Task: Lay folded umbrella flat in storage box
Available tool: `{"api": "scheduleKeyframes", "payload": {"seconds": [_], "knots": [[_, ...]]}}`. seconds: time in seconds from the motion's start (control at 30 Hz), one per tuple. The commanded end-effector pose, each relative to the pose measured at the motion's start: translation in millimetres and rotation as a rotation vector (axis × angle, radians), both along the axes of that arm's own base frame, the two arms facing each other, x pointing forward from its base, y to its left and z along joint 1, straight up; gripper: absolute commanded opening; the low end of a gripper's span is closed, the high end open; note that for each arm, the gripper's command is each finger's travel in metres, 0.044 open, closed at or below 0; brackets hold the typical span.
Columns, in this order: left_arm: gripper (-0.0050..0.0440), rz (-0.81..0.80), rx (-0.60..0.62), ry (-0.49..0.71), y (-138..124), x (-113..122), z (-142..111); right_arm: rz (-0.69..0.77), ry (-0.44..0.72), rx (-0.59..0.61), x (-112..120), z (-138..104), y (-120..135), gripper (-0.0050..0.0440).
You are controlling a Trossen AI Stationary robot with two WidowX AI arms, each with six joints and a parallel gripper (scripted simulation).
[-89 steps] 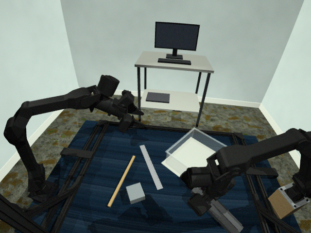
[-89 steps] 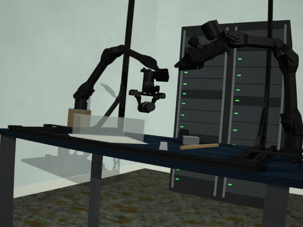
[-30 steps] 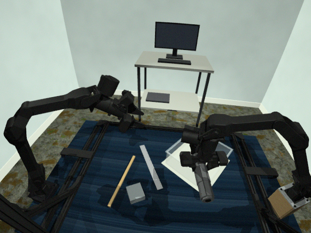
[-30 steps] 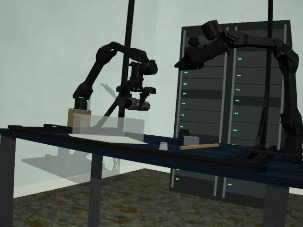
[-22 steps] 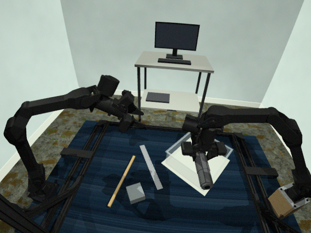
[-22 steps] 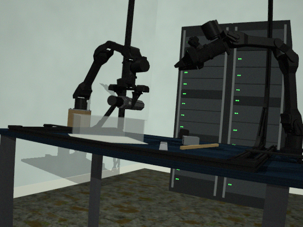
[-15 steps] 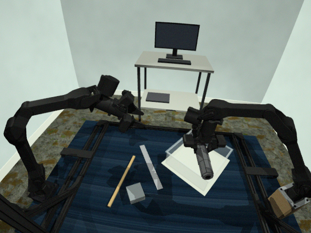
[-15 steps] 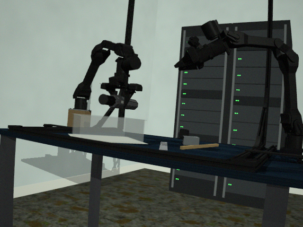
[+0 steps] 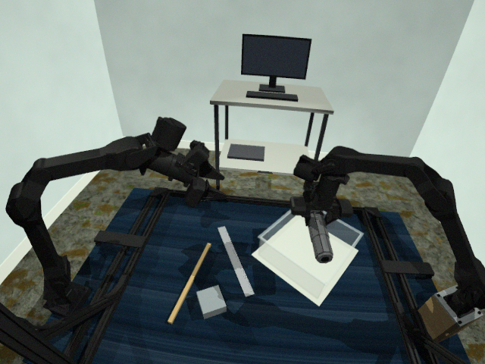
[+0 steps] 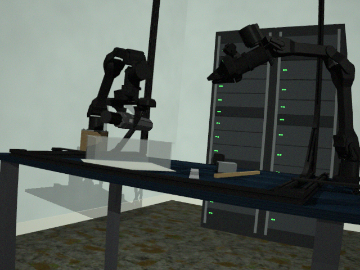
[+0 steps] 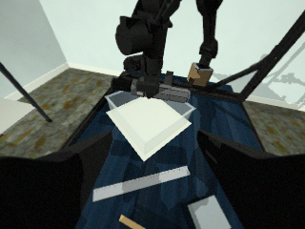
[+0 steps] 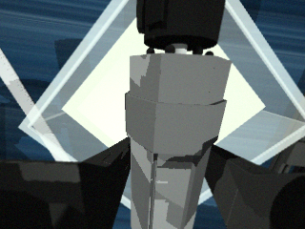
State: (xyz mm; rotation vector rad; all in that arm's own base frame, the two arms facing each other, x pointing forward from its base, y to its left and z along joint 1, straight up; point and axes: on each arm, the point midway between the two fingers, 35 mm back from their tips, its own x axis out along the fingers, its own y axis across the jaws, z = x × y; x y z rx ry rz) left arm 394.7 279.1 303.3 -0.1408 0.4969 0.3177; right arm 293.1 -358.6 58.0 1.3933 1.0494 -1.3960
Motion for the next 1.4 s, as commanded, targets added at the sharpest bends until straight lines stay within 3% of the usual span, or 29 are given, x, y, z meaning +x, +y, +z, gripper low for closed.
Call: {"api": "scheduleKeyframes", "payload": {"seconds": [0.0, 0.2, 0.27, 0.43, 1.0, 1.33, 1.37], "knots": [[0.0400, -0.001, -0.005, -0.002, -1, 0, 0, 0.009, 0.013, 0.019, 0, -28, 0, 0.0000], [0.0400, -0.001, -0.005, -0.002, -1, 0, 0, 0.009, 0.013, 0.019, 0, -73, 0, 0.0000], [0.0400, -0.001, -0.005, -0.002, -1, 0, 0, 0.009, 0.013, 0.019, 0, -73, 0, 0.0000], [0.0400, -0.001, -0.005, -0.002, -1, 0, 0, 0.009, 0.013, 0.019, -2, -105, 3, 0.0000], [0.0400, -0.001, -0.005, -0.002, -1, 0, 0, 0.009, 0.013, 0.019, -3, -121, 3, 0.0000], [0.0400, -0.001, -0.005, -0.002, -1, 0, 0, 0.009, 0.013, 0.019, -3, -121, 3, 0.0240], [0.0400, -0.001, -0.005, -0.002, -1, 0, 0, 0.009, 0.013, 0.019, -3, -121, 3, 0.0240]]}}
